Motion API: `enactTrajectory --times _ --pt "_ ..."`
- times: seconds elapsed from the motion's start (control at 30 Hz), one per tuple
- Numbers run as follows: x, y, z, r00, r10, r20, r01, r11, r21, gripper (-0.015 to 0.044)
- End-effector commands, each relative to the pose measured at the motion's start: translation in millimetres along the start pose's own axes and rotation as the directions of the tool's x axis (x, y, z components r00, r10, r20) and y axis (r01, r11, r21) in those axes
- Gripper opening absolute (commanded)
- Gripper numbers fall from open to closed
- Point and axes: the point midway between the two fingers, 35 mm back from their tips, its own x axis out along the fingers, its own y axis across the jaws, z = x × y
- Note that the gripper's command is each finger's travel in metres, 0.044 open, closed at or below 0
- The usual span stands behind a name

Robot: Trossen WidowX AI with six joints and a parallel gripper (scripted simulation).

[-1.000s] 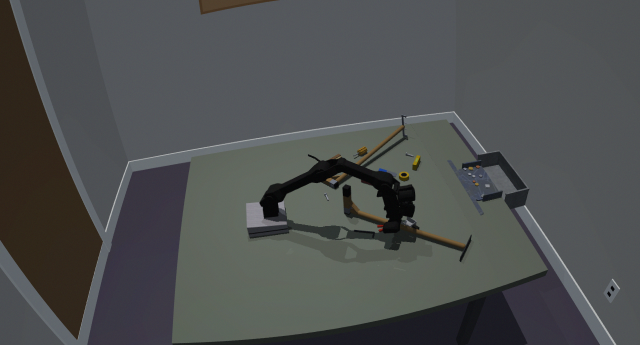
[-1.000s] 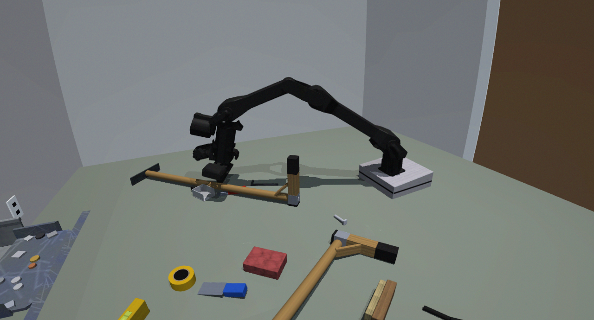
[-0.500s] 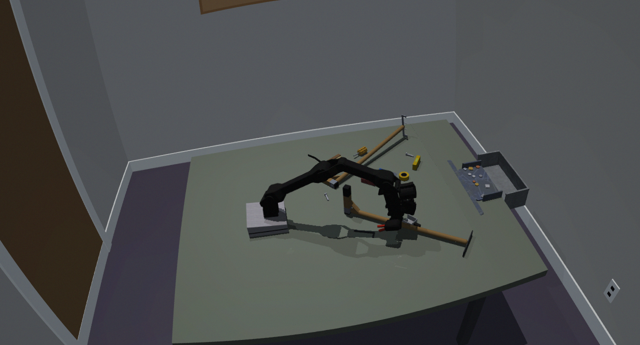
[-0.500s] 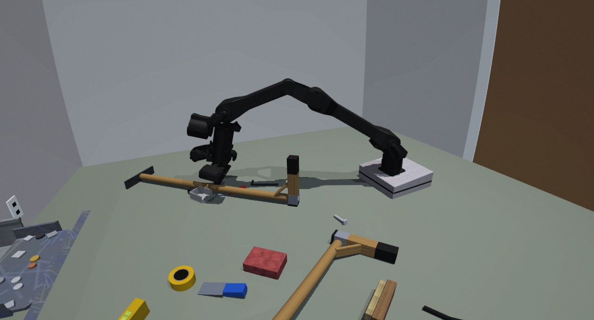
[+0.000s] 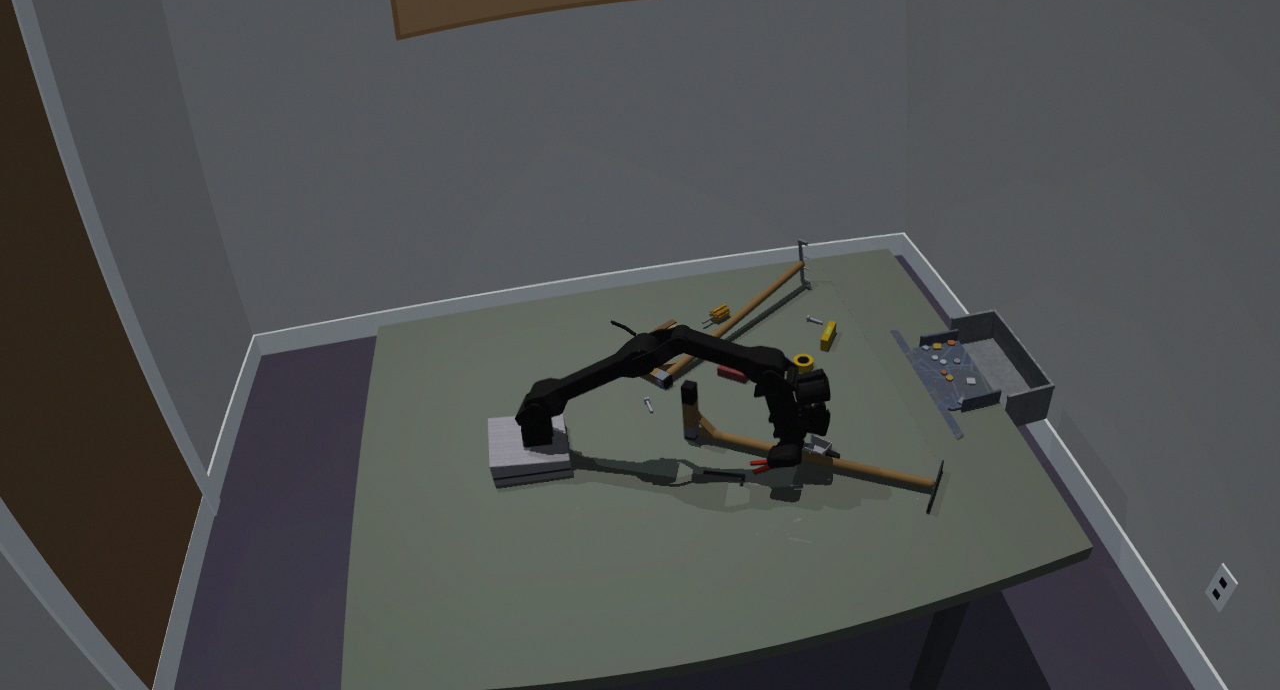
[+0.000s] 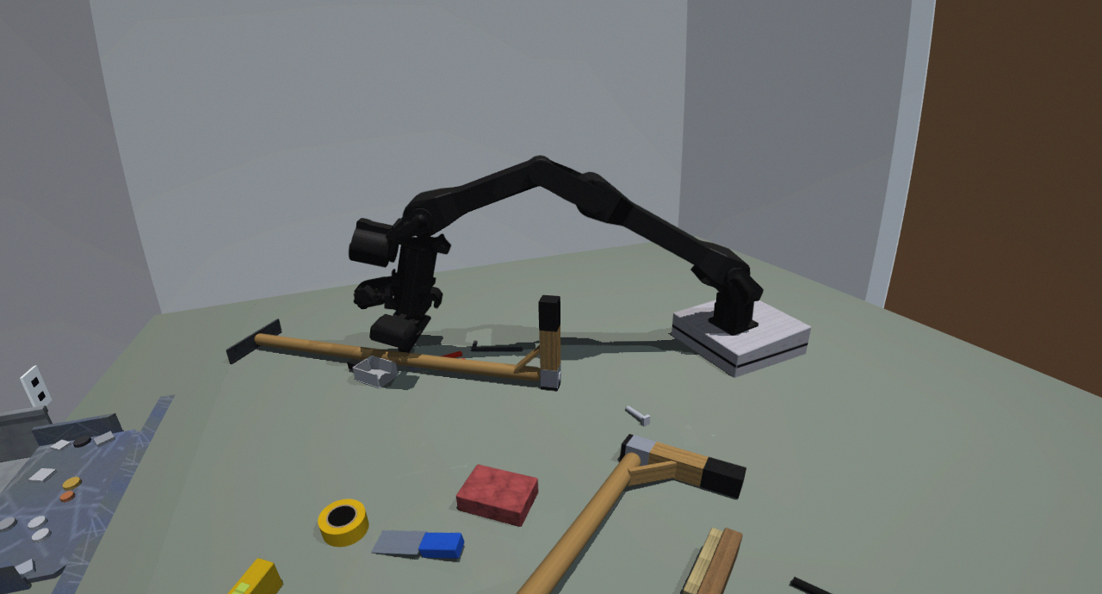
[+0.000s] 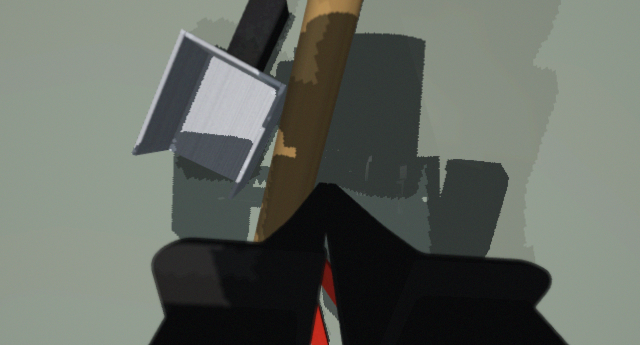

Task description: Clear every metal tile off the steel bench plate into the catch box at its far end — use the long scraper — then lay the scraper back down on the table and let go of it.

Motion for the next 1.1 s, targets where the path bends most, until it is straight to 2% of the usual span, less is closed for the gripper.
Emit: enactTrajectory --times 0.0,0.37,1.07 --pt "2.8 9.9 -0.7 1.000 0.006 -0.001 -0.006 1.000 -0.004 0.0000" --pt "3.3 20.0 0.9 1.000 0.009 0.004 -0.009 1.000 -0.003 0.0000" --pt "-65.6 7.4 15.8 0.998 0.012 0.068 -0.012 1.000 0.000 0.0000"
